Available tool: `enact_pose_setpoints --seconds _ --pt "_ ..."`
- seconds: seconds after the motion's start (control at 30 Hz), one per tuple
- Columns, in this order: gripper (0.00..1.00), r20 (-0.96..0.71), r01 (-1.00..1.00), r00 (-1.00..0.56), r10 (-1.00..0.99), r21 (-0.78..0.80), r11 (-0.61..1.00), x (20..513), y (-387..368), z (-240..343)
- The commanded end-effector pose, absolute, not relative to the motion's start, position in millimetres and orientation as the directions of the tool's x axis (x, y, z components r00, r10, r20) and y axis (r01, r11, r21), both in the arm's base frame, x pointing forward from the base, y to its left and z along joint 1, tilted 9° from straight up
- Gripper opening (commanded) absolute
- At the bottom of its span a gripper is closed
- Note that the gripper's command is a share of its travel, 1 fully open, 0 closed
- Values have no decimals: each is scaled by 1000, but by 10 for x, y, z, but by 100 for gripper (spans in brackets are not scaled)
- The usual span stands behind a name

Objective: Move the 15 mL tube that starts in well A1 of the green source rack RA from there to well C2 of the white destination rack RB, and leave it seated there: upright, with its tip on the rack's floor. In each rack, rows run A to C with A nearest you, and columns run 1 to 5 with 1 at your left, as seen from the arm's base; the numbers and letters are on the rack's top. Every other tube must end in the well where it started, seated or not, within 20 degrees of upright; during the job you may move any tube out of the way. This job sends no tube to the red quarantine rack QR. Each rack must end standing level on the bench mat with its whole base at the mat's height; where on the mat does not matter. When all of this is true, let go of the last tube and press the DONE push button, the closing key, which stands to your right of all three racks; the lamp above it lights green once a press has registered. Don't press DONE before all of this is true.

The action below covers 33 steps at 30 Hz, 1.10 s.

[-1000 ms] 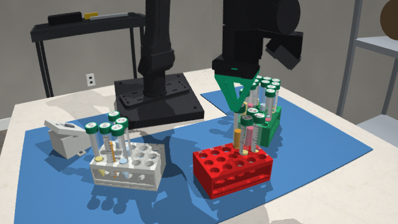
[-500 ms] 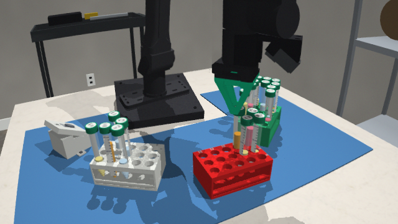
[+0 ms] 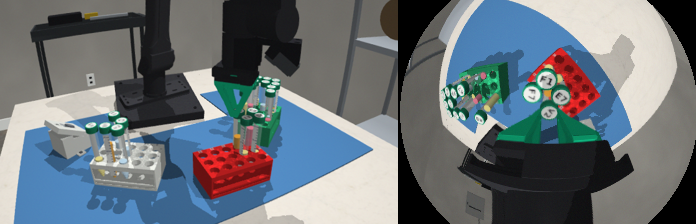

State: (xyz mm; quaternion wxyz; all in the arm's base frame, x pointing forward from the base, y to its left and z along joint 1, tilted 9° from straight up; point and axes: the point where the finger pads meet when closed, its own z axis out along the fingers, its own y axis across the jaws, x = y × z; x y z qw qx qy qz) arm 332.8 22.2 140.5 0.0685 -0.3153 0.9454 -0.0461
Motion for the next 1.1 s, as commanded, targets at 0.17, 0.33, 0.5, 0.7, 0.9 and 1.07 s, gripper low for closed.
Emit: enact_pose_setpoints --seconds 0.17,0.33,0.5,0.7,0.9,1.07 --pt "0 -112 -590 -790 -603 -131 797 3341 232 1409" --pt "0 -112 -590 -790 -603 -131 797 3341 232 1402" --pt "0 -112 -590 -790 -603 -131 797 3342 232 1398" --pt "0 -112 -590 -790 -603 -131 797 3342 232 1395" --pt "24 -112 -590 -790 -603 -131 797 3342 232 1395" --pt "24 -112 -590 -790 -603 -131 797 3342 232 1395"
